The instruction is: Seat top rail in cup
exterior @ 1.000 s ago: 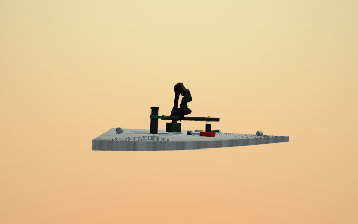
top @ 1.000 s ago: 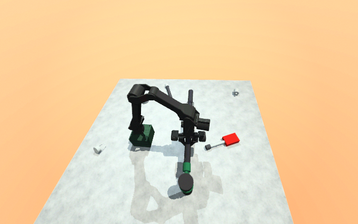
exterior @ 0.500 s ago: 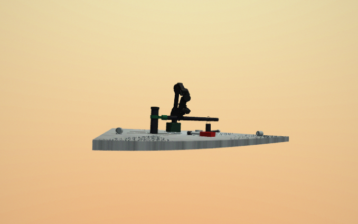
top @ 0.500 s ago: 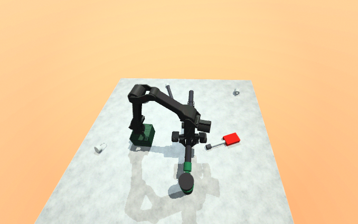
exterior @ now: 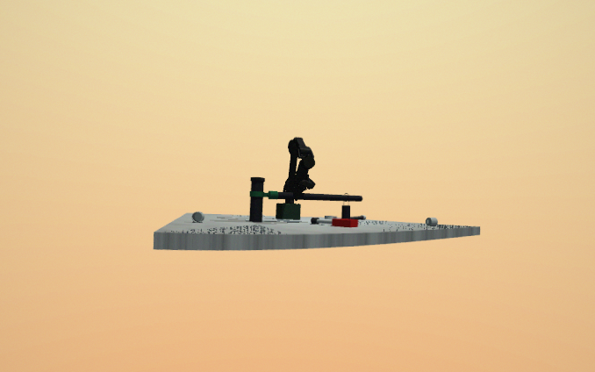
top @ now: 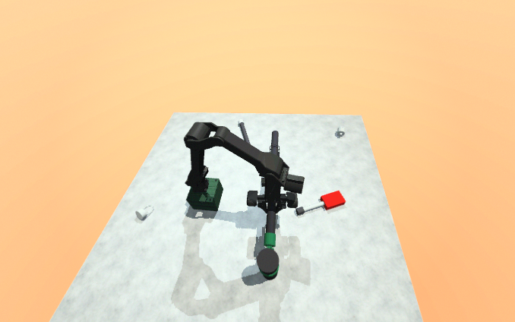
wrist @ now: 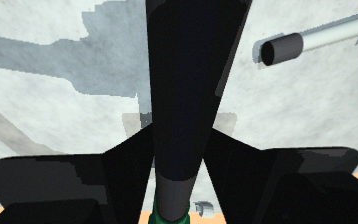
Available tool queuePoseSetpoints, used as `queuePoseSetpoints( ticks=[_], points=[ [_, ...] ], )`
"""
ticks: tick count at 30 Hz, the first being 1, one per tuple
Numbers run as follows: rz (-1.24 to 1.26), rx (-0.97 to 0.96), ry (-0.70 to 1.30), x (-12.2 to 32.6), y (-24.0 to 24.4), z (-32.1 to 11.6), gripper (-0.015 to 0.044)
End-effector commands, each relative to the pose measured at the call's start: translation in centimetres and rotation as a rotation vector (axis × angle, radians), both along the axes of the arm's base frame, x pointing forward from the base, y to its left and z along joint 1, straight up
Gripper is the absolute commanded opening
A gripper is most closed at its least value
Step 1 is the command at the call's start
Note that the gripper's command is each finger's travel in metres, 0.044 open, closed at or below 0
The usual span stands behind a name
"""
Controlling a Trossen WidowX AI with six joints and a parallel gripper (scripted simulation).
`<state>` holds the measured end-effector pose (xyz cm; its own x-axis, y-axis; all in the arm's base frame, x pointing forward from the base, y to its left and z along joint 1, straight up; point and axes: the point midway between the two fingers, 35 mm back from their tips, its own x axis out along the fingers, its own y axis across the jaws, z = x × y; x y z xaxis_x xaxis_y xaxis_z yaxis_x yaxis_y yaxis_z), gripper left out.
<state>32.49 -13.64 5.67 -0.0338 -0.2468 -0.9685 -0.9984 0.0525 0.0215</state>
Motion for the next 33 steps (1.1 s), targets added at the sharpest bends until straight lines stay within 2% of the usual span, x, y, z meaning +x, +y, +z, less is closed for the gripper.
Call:
queuePoseSetpoints(
  ticks=[1, 4, 14, 21, 29, 33],
  points=[
    [0.000, -0.002, -0.003, 0.0, 0.1, 0.1, 0.0000],
    [0.000, -0.002, -0.003, 0.0, 0.1, 0.1, 0.0000],
    [0.000, -0.002, -0.003, 0.0, 0.1, 0.2, 0.0262],
    [0.000, 0.002, -0.001, 0.3, 2.7, 2.7, 0.0440],
    [0.010, 0.004, 0.003, 0.2, 4.0, 3.8, 0.0440],
    [0.010, 0.004, 0.003, 0.1, 4.7, 6.6, 0.0440]
  ],
)
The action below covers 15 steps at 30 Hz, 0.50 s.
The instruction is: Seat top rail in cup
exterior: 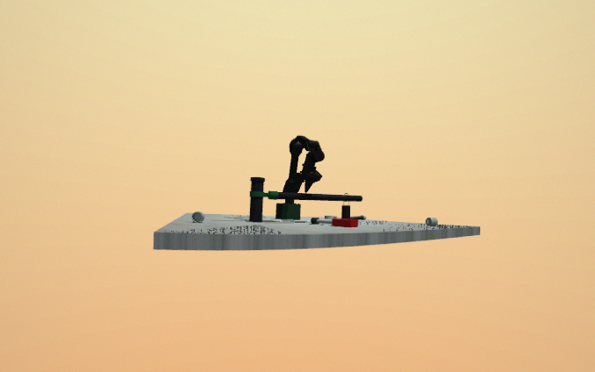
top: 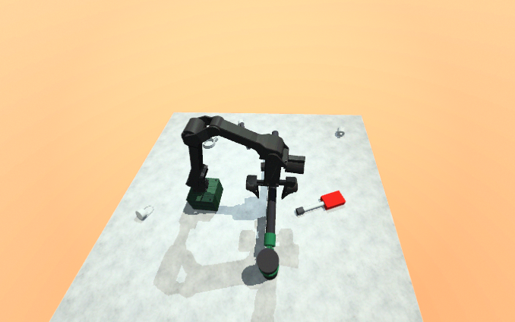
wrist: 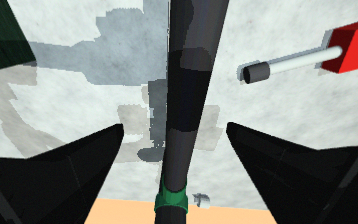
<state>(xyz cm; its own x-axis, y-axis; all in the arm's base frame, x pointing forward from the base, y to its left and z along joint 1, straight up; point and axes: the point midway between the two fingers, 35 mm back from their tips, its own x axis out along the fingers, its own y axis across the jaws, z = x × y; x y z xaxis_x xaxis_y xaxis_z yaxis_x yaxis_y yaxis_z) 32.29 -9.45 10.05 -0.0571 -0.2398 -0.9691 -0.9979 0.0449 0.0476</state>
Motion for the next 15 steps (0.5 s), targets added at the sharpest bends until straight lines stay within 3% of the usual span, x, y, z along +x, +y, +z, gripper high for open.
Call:
queuePoseSetpoints(
  ticks=[1, 15],
  points=[
    [0.002, -0.003, -0.023, 0.24, 0.78, 3.14, 0.0440],
    [0.003, -0.003, -0.023, 0.12, 1.03, 4.04, 0.0440]
  ],
)
